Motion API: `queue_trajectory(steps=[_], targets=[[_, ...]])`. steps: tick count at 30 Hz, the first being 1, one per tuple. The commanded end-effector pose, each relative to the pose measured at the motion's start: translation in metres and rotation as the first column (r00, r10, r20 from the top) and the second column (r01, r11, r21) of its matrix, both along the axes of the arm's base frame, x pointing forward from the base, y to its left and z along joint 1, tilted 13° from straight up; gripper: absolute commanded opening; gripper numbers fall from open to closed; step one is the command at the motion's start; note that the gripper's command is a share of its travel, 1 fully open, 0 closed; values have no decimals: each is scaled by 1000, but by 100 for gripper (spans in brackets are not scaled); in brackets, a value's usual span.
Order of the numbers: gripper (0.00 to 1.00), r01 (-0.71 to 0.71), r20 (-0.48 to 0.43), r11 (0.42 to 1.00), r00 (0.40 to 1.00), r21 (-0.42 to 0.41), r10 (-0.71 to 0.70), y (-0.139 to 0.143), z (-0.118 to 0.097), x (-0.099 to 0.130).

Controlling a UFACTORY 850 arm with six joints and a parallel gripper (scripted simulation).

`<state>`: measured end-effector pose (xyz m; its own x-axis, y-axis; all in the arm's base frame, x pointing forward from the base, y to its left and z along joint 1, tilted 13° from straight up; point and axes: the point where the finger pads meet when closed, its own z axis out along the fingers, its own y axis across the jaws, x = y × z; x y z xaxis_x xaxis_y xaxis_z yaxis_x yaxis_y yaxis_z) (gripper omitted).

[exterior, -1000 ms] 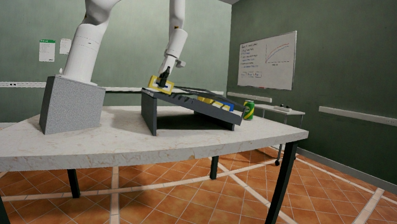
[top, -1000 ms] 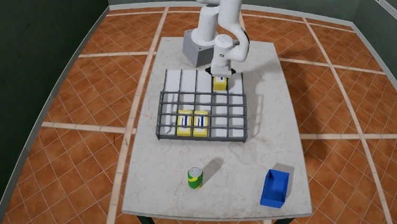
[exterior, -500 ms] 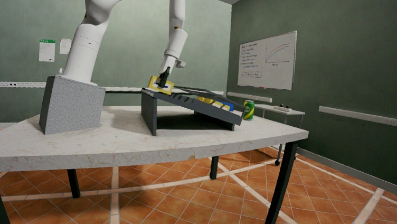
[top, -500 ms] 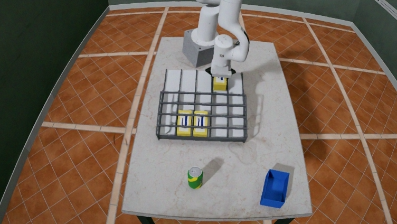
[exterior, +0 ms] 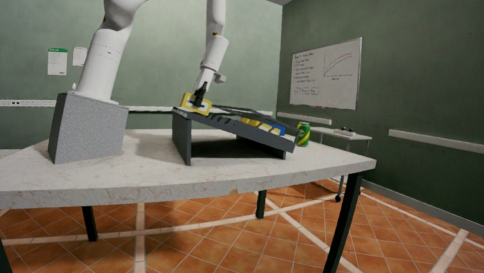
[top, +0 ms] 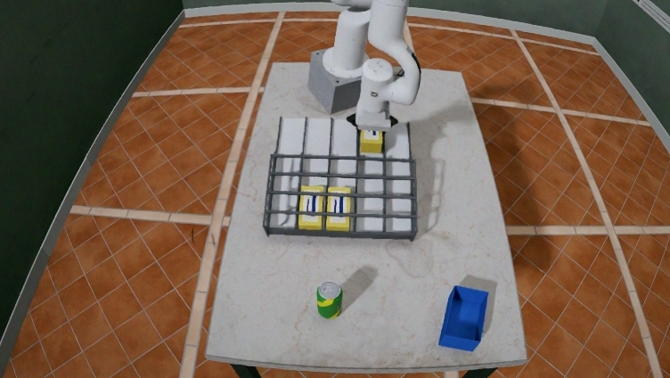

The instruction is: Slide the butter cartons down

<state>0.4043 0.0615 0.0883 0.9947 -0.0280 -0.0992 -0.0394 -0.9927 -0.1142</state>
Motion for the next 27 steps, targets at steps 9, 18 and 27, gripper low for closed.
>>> queue_trajectory(steps=[9,18,27], targets=[[0,0,1,1000,1000,0,0,1,-2,0],[0,0,1,1000,1000,0,0,1,-5,0],[0,0,1,1000,1000,0,0,1,-5,0]])
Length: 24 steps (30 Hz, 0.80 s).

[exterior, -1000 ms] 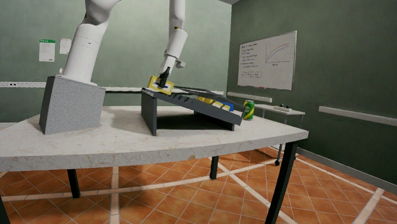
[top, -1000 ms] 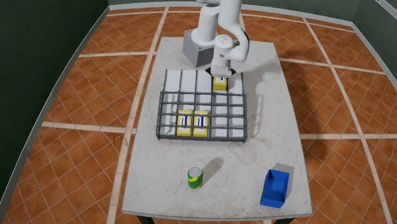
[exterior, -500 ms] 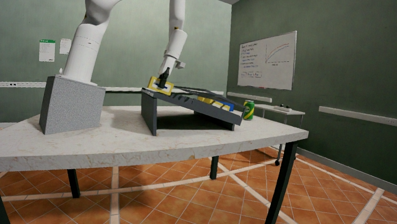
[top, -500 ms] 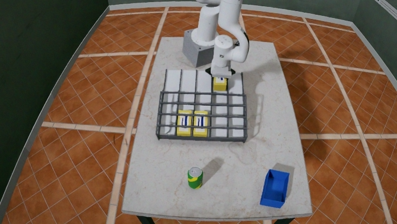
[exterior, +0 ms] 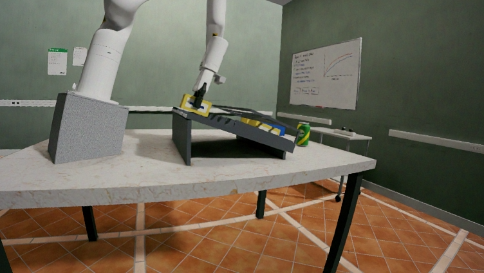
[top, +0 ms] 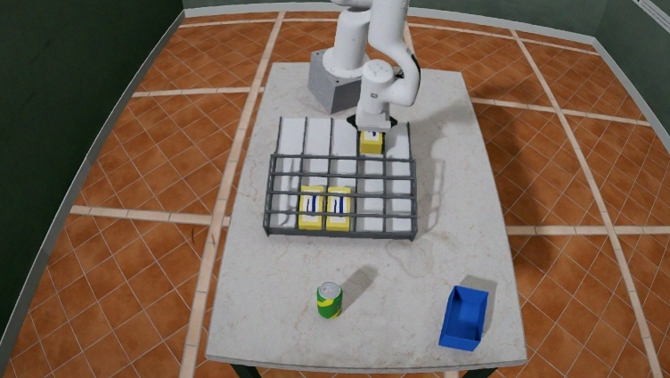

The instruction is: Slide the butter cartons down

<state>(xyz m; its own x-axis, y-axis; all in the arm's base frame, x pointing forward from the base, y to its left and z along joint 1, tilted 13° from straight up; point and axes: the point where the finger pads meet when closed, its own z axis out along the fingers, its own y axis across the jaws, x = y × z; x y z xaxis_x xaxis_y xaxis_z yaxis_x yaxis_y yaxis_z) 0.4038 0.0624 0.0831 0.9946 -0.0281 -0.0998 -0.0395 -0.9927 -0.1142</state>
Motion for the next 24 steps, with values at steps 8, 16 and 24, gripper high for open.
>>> queue_trajectory(steps=[8,16,24], targets=[[0,0,1,1000,1000,0,0,-1,-2,0],[0,0,1,1000,1000,0,0,-1,-2,0],[0,0,1,1000,1000,0,0,0,-4,0]])
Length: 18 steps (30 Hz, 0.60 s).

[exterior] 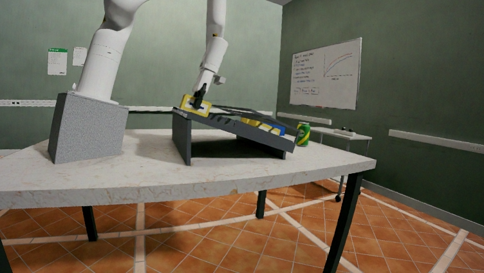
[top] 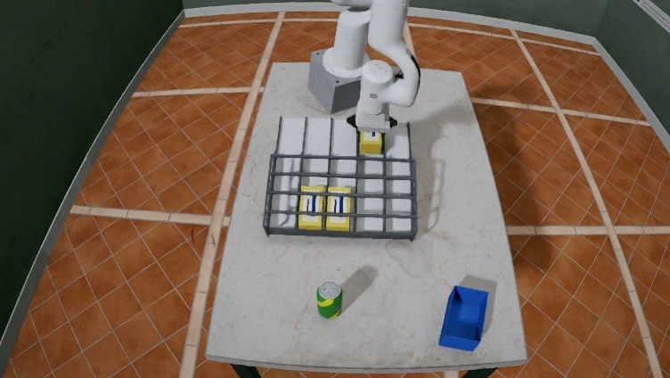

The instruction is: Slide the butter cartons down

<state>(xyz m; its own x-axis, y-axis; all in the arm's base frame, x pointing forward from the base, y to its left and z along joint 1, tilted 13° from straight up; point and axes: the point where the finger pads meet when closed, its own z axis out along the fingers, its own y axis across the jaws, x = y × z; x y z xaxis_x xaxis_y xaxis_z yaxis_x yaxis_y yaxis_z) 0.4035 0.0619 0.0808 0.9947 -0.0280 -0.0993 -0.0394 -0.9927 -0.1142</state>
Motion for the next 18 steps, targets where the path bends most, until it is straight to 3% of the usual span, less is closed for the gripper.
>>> queue_trajectory(steps=[1,18], targets=[[0,0,1,1000,1000,0,0,0,-2,0],[0,0,1,1000,1000,0,0,1,-4,0]])
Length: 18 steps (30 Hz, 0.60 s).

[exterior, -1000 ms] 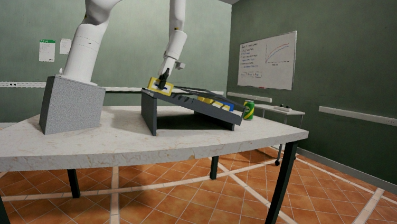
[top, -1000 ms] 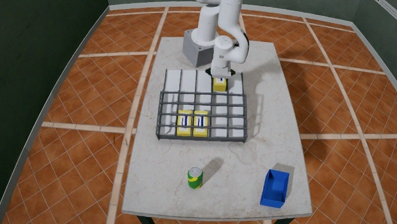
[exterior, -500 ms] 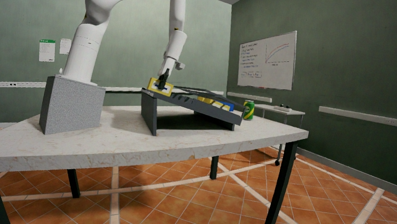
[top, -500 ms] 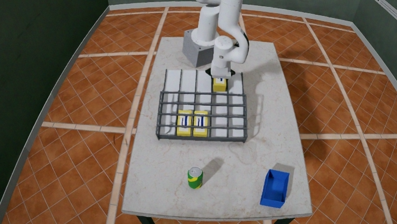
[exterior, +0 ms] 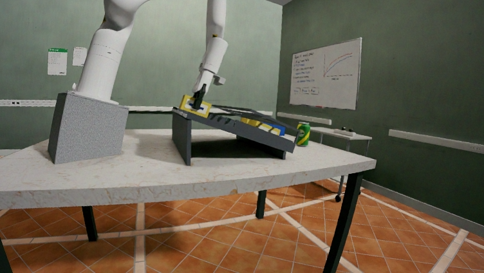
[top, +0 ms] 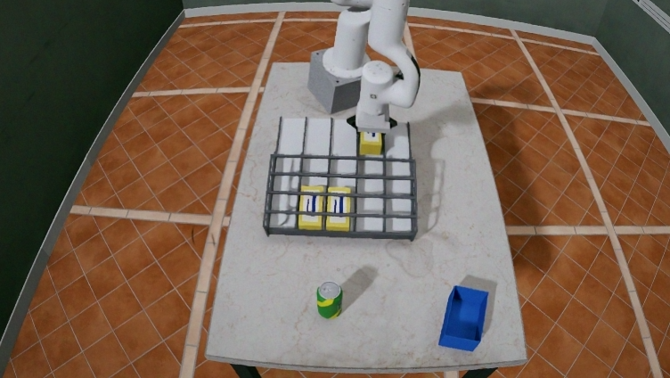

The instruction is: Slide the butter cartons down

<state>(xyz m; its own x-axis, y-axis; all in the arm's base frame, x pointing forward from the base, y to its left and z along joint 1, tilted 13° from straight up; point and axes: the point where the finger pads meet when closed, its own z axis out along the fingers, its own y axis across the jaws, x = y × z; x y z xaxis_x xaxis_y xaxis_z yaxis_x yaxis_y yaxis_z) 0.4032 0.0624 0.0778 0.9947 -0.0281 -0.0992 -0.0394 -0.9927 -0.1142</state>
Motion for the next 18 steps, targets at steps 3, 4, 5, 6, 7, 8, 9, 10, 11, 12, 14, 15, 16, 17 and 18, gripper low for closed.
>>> queue_trajectory(steps=[3,4,5,6,7,8,9,10,11,12,14,15,16,17,18], targets=[[0,0,1,1000,1000,0,0,0,-1,0],[0,0,1,1000,1000,0,0,0,-1,0],[0,0,1,1000,1000,0,0,0,-1,0],[0,0,1,1000,1000,0,0,0,-1,0],[0,0,1,1000,1000,0,0,0,-1,0],[0,0,1,1000,1000,0,0,0,-1,0],[0,0,1,1000,1000,0,0,0,-1,0],[0,0,1,1000,1000,0,0,0,-1,0],[0,0,1,1000,1000,0,0,0,-1,0],[0,0,1,1000,1000,0,0,0,-1,0],[0,0,1,1000,1000,0,0,0,-1,0],[0,0,1,1000,1000,0,0,1,-3,-1],[0,0,1,1000,1000,0,0,1,-3,-1],[0,0,1,1000,1000,0,0,1,-3,-1],[0,0,1,1000,1000,0,0,1,-3,-1]])
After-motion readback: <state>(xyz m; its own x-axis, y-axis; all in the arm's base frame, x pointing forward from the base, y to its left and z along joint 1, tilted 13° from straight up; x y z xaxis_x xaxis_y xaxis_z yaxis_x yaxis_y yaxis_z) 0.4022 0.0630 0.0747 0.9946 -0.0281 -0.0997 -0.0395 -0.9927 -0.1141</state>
